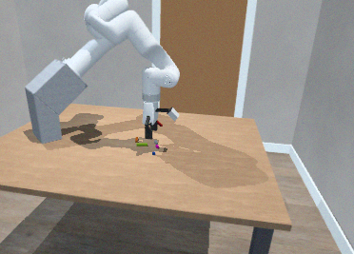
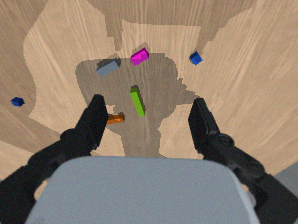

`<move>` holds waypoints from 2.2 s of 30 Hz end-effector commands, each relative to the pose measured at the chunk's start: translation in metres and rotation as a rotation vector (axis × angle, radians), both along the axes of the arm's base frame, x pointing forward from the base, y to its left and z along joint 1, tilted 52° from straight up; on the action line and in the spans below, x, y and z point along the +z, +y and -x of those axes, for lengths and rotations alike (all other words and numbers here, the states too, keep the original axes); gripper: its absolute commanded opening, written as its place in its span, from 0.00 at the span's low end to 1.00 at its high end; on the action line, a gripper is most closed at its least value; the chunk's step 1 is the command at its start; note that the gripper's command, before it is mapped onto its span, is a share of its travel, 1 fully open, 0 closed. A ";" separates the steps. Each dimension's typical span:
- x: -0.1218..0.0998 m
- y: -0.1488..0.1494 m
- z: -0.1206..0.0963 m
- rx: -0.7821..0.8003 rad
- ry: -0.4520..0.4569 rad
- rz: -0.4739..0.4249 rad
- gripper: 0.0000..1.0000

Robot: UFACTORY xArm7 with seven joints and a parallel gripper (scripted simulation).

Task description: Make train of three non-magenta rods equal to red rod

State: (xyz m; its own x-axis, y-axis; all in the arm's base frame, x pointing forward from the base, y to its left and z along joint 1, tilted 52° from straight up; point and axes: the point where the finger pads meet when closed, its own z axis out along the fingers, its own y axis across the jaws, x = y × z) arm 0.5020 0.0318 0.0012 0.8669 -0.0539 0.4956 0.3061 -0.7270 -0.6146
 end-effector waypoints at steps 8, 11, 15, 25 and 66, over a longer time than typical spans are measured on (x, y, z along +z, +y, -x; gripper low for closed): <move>0.001 -0.002 -0.001 -0.003 -0.001 0.001 1.00; 0.001 -0.002 -0.001 -0.003 -0.001 0.001 1.00; 0.001 -0.002 -0.001 -0.003 -0.001 0.001 1.00; 0.001 -0.002 -0.001 -0.003 -0.001 0.001 1.00; 0.004 0.028 0.046 -0.483 0.538 -0.308 1.00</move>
